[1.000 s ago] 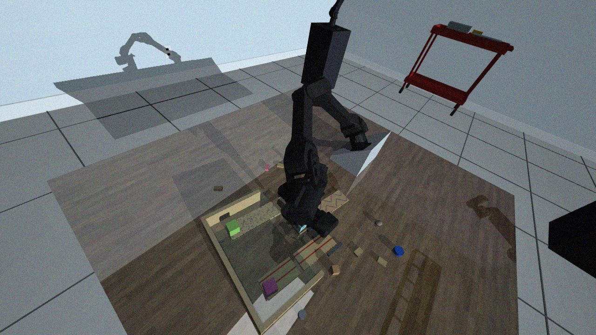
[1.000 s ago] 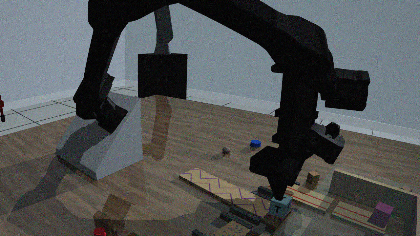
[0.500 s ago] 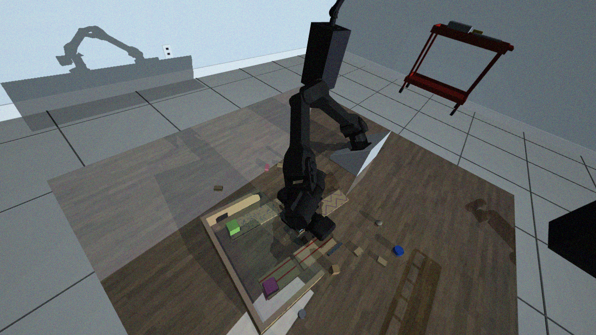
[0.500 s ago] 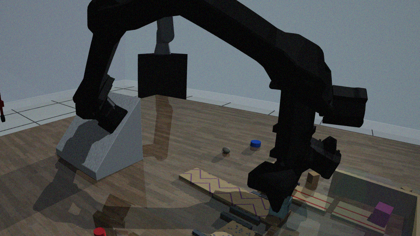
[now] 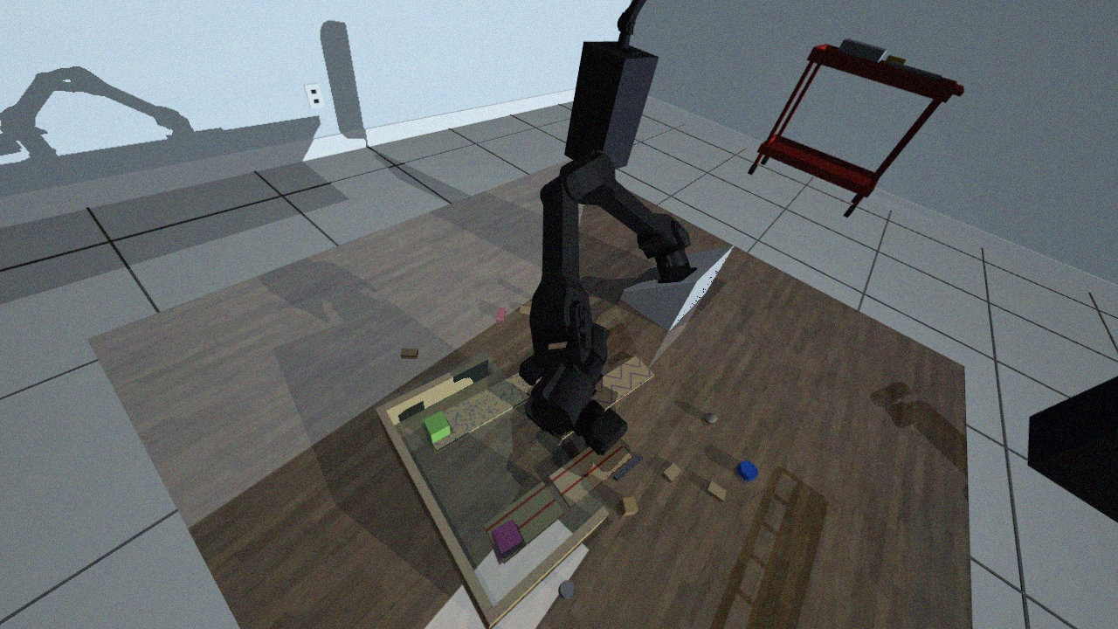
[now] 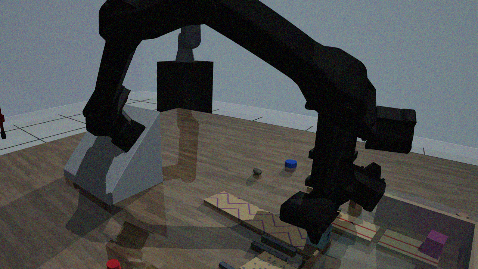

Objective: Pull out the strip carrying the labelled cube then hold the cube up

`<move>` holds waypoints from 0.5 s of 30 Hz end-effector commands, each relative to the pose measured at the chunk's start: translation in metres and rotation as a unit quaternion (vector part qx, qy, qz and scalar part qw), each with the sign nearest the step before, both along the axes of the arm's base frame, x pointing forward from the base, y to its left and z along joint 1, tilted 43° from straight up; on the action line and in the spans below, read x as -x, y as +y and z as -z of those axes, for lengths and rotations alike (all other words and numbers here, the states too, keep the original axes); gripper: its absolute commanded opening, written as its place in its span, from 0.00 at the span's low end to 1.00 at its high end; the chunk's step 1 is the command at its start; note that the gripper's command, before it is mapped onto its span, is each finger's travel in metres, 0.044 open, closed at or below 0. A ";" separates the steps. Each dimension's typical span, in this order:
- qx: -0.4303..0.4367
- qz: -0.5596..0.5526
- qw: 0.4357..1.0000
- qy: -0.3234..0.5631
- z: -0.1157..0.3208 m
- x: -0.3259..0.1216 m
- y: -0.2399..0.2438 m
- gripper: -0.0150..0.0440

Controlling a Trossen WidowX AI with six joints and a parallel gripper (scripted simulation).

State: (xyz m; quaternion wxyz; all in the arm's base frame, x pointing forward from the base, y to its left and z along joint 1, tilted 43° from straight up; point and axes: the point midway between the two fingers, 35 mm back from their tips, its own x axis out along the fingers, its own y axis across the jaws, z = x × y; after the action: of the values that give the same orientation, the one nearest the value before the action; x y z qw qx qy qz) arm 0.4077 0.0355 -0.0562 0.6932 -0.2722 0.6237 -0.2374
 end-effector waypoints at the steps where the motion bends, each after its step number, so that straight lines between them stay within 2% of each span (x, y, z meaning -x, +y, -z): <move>1: 0.000 0.000 1.000 0.000 0.000 0.000 0.001 0.44; 3: 0.000 0.000 1.000 0.000 0.000 0.000 0.001 0.42; 7: 0.000 0.000 1.000 0.000 -0.002 0.002 0.002 0.25; 15: 0.000 -0.001 1.000 0.001 -0.019 0.035 0.013 0.25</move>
State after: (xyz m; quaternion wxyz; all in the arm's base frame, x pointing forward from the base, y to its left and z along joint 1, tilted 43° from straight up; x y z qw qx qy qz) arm 0.3846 0.0416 -0.0432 0.6921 -0.2723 0.6241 -0.2394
